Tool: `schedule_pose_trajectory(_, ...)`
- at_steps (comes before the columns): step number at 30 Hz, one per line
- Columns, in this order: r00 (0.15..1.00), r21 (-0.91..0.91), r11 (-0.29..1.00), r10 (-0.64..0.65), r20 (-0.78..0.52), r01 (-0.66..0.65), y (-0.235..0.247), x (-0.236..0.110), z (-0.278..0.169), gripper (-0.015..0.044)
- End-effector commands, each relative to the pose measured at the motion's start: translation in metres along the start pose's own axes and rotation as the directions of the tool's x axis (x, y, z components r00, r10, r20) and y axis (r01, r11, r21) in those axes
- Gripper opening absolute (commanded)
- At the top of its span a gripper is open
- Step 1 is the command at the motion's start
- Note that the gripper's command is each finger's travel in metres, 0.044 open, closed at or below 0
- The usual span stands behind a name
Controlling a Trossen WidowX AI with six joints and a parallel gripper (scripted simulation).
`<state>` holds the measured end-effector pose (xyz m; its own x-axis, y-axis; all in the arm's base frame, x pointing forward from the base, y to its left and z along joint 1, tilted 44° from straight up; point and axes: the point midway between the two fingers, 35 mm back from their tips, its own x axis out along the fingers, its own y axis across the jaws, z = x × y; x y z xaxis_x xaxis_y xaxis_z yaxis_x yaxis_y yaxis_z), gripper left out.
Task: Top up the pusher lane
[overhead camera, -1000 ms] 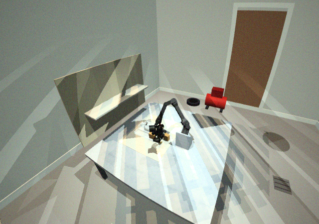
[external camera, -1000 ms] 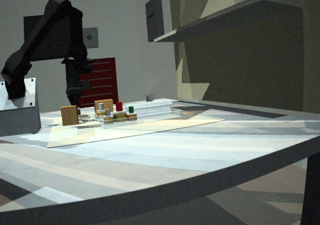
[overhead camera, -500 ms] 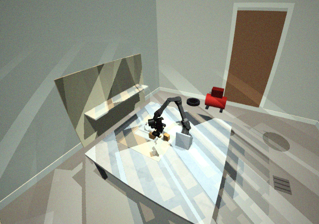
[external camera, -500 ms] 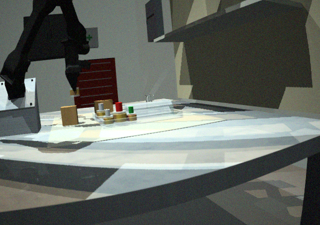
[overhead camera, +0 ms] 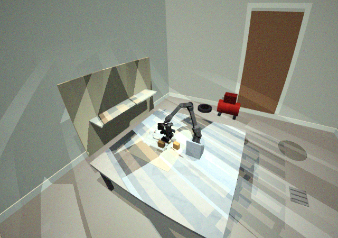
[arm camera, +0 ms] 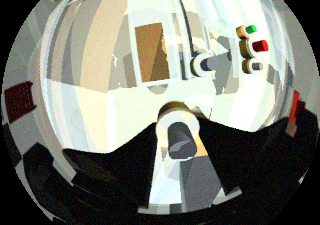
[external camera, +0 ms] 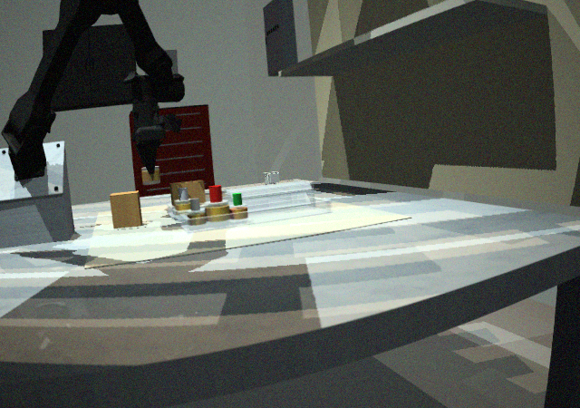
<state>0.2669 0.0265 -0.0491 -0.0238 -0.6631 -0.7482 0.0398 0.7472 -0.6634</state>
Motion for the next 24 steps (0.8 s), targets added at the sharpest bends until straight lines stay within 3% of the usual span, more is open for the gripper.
schedule_pose_trajectory(1,1.000,-0.007,1.000,-0.010,0.000,0.010,-0.020,0.009,0.005,0.0000)
schedule_pose_trajectory(10,1.000,-0.005,1.000,-0.031,-0.004,0.031,-0.061,0.028,0.014,0.0000)
schedule_pose_trajectory(24,0.999,-0.005,0.999,-0.033,-0.004,0.033,-0.063,0.053,0.014,0.0000)
